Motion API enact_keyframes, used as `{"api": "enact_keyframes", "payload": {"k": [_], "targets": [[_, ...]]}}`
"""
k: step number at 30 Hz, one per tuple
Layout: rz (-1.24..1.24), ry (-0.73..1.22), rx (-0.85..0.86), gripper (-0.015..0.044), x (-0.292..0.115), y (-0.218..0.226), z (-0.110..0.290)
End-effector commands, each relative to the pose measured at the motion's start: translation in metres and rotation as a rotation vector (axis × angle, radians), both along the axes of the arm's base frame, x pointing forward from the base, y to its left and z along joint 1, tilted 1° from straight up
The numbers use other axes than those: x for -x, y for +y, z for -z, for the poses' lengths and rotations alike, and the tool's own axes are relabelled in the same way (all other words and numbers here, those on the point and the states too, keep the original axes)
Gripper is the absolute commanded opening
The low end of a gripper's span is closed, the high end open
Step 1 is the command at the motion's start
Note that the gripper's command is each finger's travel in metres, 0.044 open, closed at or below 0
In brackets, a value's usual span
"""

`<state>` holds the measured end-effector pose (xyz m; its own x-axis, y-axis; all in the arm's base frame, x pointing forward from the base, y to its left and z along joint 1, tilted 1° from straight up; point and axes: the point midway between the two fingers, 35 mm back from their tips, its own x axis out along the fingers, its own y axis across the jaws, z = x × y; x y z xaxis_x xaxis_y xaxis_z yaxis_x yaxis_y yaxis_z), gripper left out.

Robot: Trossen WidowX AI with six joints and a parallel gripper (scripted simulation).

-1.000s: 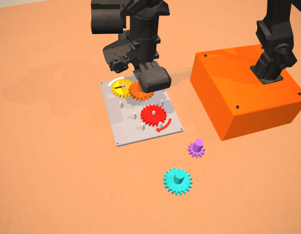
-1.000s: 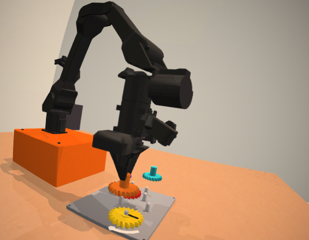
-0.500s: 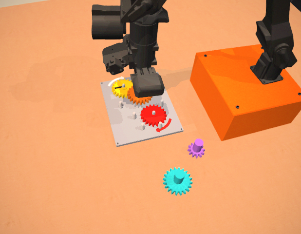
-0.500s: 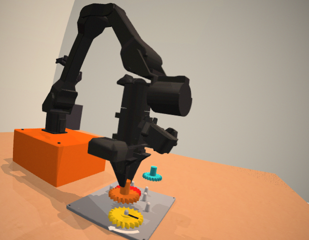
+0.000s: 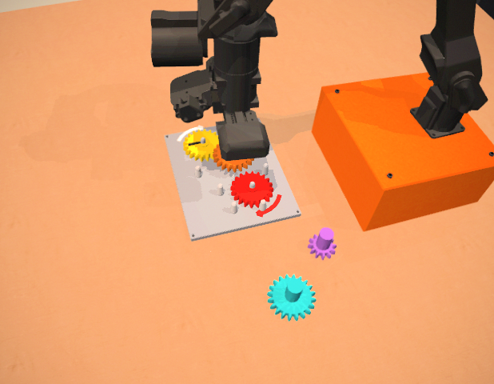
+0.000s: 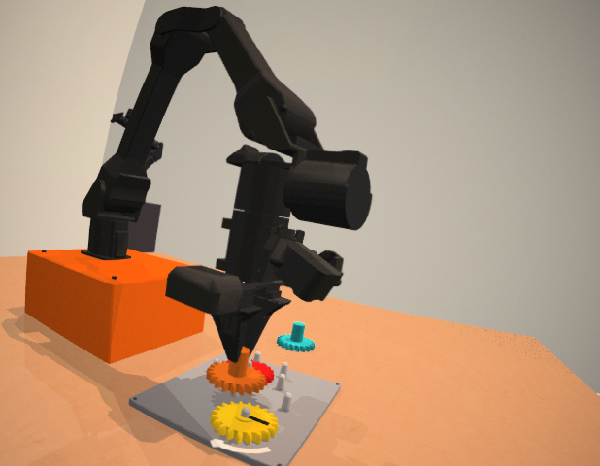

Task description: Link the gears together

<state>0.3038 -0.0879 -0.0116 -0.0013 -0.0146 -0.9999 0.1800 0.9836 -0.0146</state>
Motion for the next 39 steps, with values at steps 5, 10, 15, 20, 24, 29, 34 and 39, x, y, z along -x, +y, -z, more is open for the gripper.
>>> {"api": "enact_keyframes", "payload": {"k": [5, 10, 15, 20, 24, 29, 34, 39], "targets": [[-0.138, 0.001, 0.002, 0.0, 0.001, 0.001, -0.001], [-0.204, 0.002, 0.002, 0.0, 0.001, 0.0, 0.004], [-0.233, 0.002, 0.002, 0.0, 0.001, -0.002, 0.011], [-0.217, 0.002, 0.002, 0.0, 0.0, -0.001, 0.011], [-0.153, 0.001, 0.002, 0.0, -0.001, 0.0, 0.011], [-0.054, -0.001, 0.002, 0.0, 0.001, 0.001, 0.012], [0.037, -0.002, 0.002, 0.0, 0.002, -0.001, 0.013], [0.076, -0.003, 0.002, 0.0, 0.0, -0.002, 0.013]]}}
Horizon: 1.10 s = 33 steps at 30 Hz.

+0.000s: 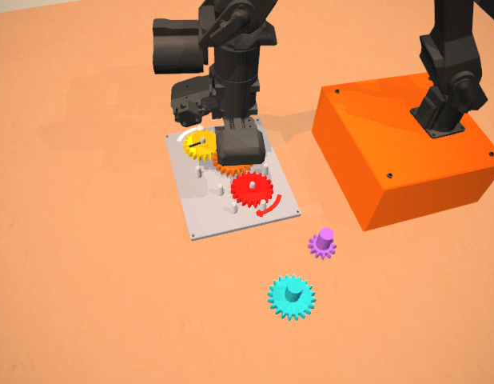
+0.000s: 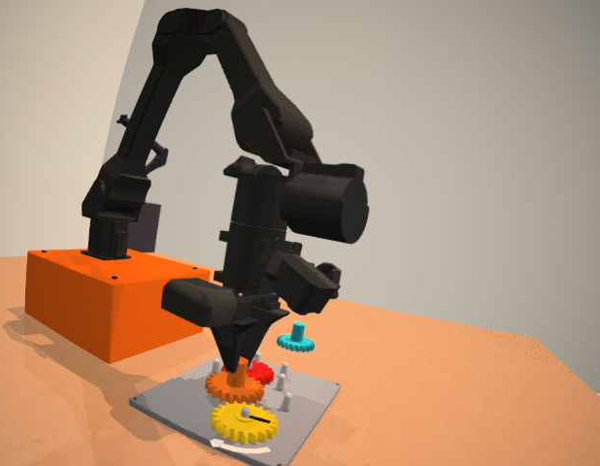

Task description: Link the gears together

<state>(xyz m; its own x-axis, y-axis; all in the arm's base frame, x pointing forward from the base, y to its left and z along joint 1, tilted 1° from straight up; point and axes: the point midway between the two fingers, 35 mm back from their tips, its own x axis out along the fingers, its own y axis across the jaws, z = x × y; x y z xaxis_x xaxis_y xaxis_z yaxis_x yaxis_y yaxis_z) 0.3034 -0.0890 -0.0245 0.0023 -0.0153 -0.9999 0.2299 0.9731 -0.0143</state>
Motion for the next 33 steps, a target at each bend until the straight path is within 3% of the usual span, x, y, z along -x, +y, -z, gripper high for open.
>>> {"api": "enact_keyframes", "payload": {"k": [1, 21, 30, 33], "targets": [[0.024, 0.002, 0.001, 0.0, -0.0007, -0.0007, 0.0008], [-0.262, 0.006, 0.002, 0.0, 0.0006, -0.0007, 0.0041], [-0.261, 0.006, 0.001, 0.0, -0.0013, 0.001, 0.0049], [-0.239, 0.006, 0.001, 0.0079, -0.0011, 0.0009, 0.0041]]}}
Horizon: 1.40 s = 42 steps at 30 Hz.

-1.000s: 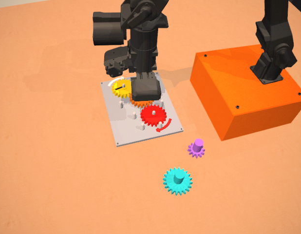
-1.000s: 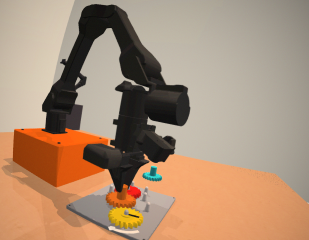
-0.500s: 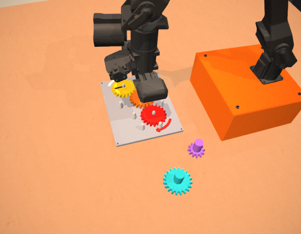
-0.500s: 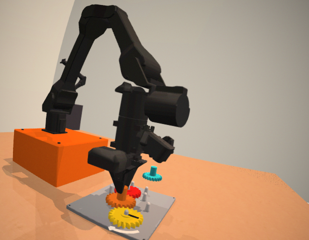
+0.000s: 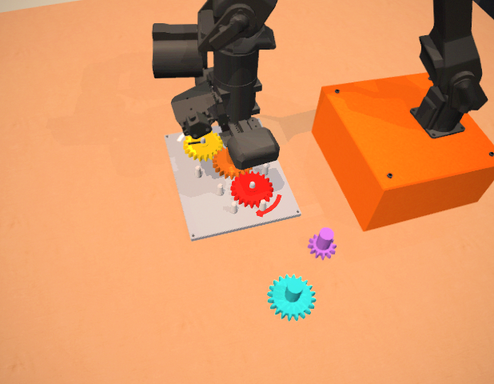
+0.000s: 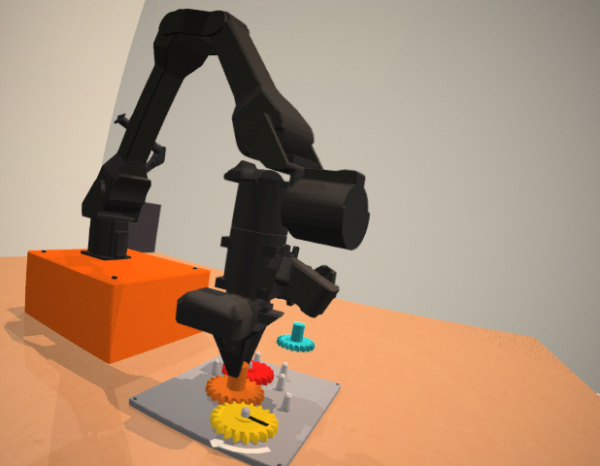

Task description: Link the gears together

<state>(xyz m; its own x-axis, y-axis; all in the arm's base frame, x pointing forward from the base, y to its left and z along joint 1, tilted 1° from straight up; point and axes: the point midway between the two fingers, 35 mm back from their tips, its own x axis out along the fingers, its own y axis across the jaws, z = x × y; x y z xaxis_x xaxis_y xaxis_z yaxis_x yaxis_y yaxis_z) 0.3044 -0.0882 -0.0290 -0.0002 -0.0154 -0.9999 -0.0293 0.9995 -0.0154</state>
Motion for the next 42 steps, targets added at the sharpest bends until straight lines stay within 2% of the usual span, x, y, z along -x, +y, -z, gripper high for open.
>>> {"api": "enact_keyframes", "payload": {"k": [1, 3, 7, 13, 15, 16, 20, 26, 27, 42], "targets": [[0.036, -0.001, 0.001, 0.0105, 0.0, 0.0, -0.001], [0.071, -0.001, 0.001, 0.014, 0.0, 0.0, -0.002], [0.116, -0.002, 0.001, 0.014, 0.0, 0.0, -0.009], [0.13, -0.003, 0.001, 0.014, 0.0, 0.0, -0.047], [0.13, -0.003, 0.001, 0.014, 0.0, 0.001, -0.049], [0.12, -0.004, 0.001, 0.0166, 0.0, 0.0, -0.045], [0.12, -0.004, 0.001, 0.0271, 0.005, 0.002, -0.092], [0.12, -0.004, 0.001, 0.0429, 0.005, 0.002, -0.092], [0.12, -0.004, 0.001, 0.044, 0.005, 0.002, -0.092], [0.12, -0.004, 0.001, 0.044, 0.005, 0.002, -0.092]]}}
